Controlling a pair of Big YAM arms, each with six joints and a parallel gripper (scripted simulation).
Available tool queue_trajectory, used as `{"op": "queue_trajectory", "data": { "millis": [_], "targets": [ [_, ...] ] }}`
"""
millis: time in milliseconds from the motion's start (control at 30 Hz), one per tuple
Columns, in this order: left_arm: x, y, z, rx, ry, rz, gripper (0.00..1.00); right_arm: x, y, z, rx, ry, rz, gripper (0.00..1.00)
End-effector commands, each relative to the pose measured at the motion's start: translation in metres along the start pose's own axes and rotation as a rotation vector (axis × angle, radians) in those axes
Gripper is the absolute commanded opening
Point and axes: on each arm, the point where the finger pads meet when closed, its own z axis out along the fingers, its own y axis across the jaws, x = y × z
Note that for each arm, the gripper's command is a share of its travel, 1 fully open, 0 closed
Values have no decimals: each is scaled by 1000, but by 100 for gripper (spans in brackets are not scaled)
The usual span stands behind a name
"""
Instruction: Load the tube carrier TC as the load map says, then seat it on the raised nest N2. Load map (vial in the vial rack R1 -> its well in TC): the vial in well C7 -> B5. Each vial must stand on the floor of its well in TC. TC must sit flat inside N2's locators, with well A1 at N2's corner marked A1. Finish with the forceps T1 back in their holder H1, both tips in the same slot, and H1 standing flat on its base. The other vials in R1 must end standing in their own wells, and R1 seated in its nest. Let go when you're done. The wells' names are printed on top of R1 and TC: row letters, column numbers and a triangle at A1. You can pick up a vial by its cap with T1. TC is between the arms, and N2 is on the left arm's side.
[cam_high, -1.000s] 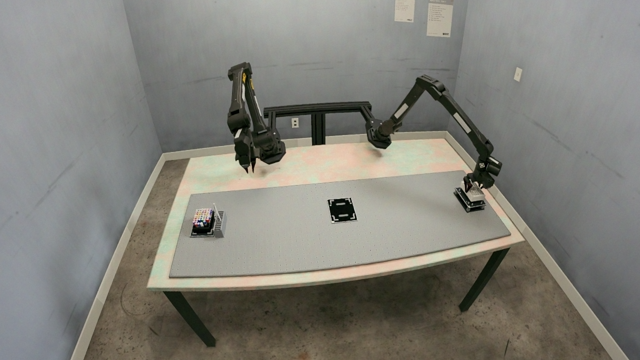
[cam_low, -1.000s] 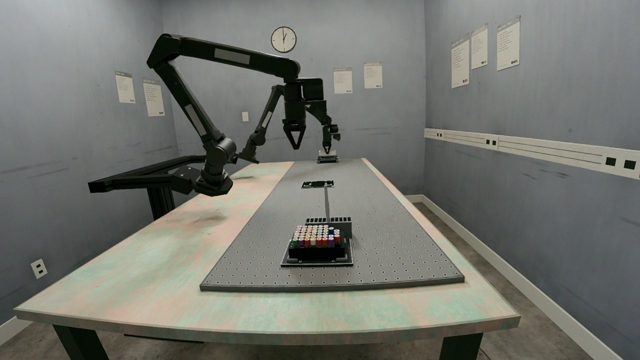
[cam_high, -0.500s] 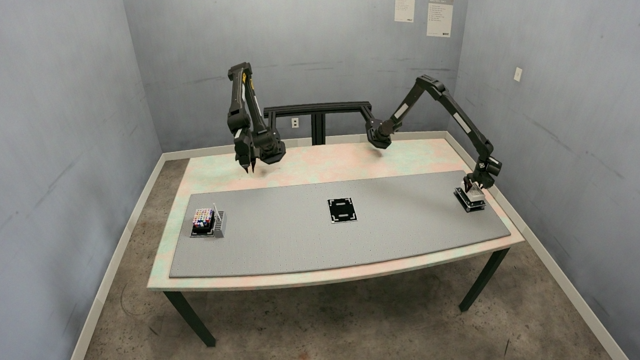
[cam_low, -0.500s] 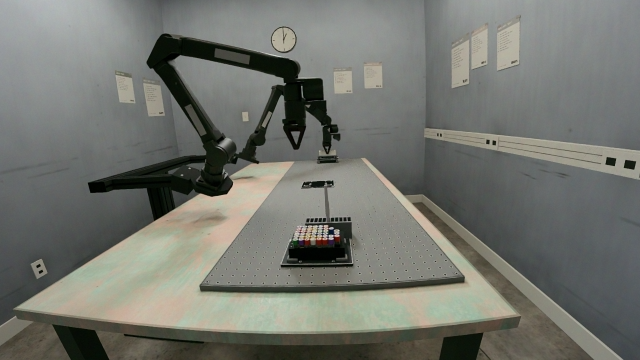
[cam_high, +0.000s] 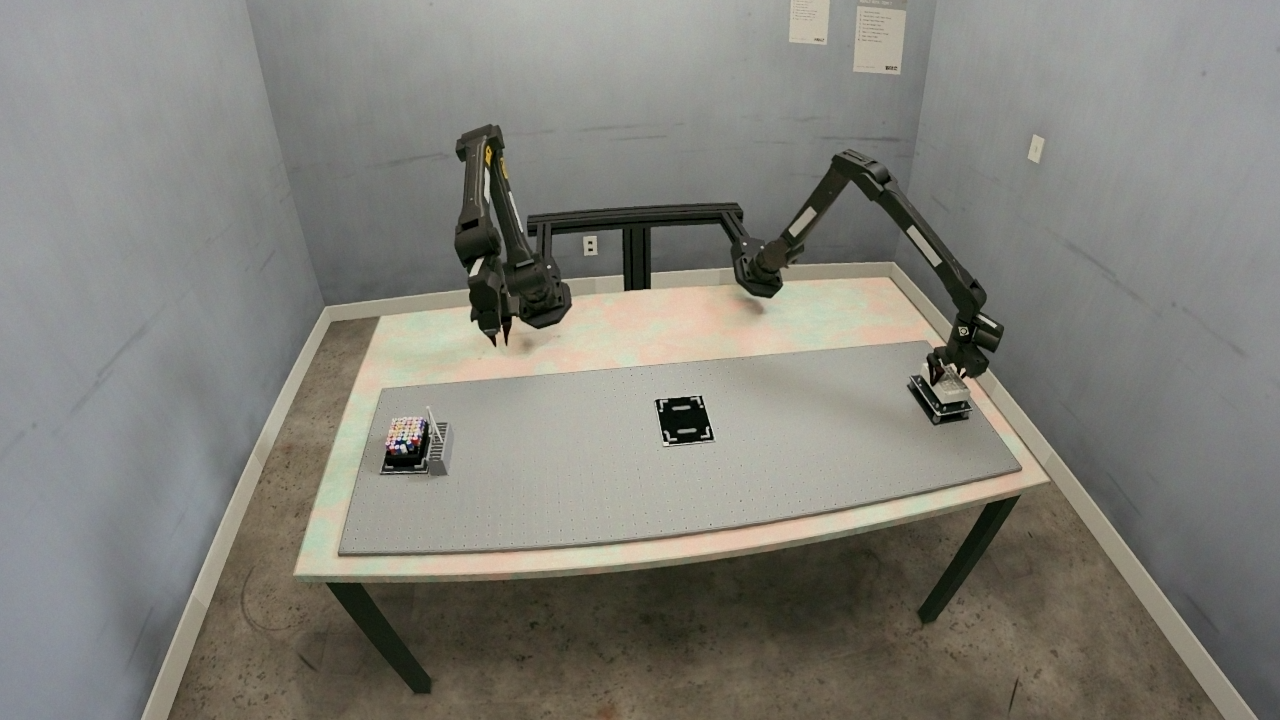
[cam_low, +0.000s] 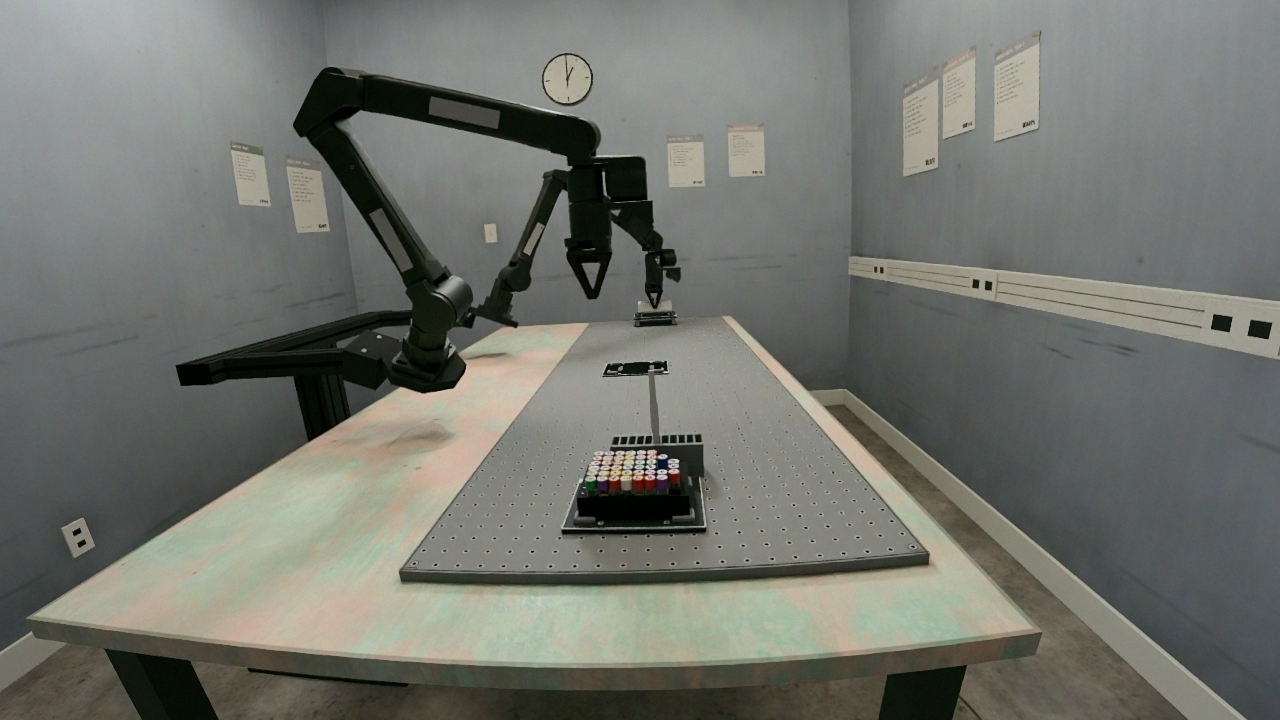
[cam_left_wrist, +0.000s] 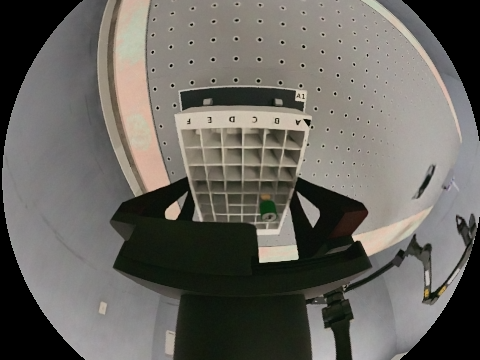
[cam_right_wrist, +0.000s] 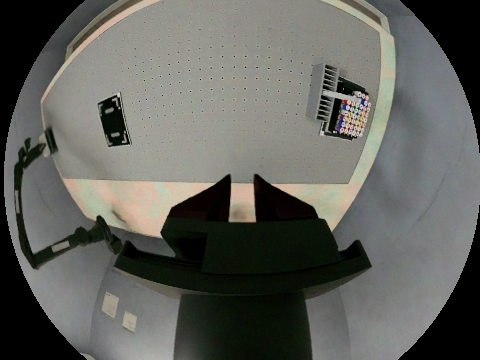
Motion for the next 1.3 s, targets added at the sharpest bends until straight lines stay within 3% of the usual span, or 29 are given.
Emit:
{"op": "queue_trajectory", "data": {
  "millis": [0,1267],
  "targets": [
    [-8,-1,-9,-17,-23,-5,0,-10,-4,-12,6,-32,22,24],
    [-6,-2,5,-10,-13,-6,0,-10,-4,-12,6,-32,22,24]
  ]
}}
